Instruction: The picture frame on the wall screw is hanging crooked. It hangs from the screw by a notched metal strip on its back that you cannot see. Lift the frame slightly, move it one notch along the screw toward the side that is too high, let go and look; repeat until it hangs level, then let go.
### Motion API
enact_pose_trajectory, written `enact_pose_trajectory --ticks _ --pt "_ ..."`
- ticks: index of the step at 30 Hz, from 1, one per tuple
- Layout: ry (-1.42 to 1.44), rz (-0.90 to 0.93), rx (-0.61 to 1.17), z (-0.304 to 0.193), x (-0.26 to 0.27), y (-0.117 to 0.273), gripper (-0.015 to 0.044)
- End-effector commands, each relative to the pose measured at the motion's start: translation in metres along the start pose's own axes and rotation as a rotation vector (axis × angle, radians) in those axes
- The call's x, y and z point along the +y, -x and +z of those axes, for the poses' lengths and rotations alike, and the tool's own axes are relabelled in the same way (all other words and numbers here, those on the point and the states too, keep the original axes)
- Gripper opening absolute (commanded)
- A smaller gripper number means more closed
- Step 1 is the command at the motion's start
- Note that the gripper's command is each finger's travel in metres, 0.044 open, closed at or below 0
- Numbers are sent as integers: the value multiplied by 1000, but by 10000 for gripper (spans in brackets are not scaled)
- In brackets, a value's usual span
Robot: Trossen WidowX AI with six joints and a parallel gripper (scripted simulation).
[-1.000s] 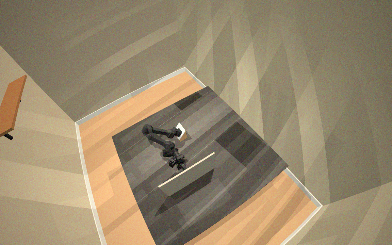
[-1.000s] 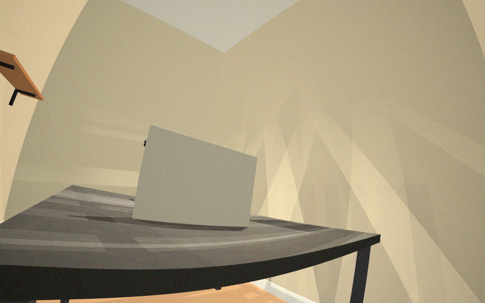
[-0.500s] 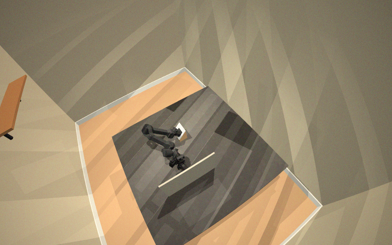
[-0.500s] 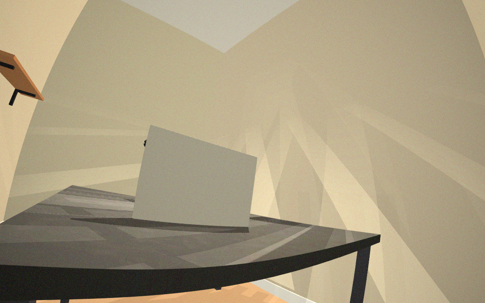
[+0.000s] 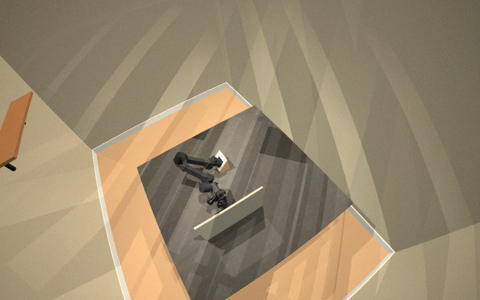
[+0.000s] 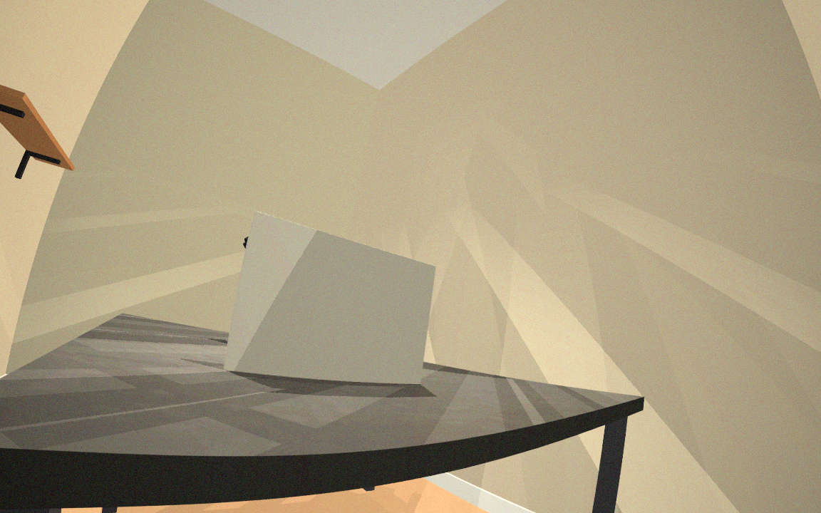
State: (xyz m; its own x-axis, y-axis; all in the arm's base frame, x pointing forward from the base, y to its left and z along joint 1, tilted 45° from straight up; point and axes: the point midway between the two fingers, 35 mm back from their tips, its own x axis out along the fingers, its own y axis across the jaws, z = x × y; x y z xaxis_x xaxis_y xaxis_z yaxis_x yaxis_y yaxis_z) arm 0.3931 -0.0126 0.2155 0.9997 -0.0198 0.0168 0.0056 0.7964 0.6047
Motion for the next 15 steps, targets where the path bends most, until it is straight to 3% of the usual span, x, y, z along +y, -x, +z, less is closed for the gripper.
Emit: enact_pose_trajectory --ticks 1,15 --pt "-4 13 1 0 3 0 0" --pt "-4 13 1 0 3 0 0"
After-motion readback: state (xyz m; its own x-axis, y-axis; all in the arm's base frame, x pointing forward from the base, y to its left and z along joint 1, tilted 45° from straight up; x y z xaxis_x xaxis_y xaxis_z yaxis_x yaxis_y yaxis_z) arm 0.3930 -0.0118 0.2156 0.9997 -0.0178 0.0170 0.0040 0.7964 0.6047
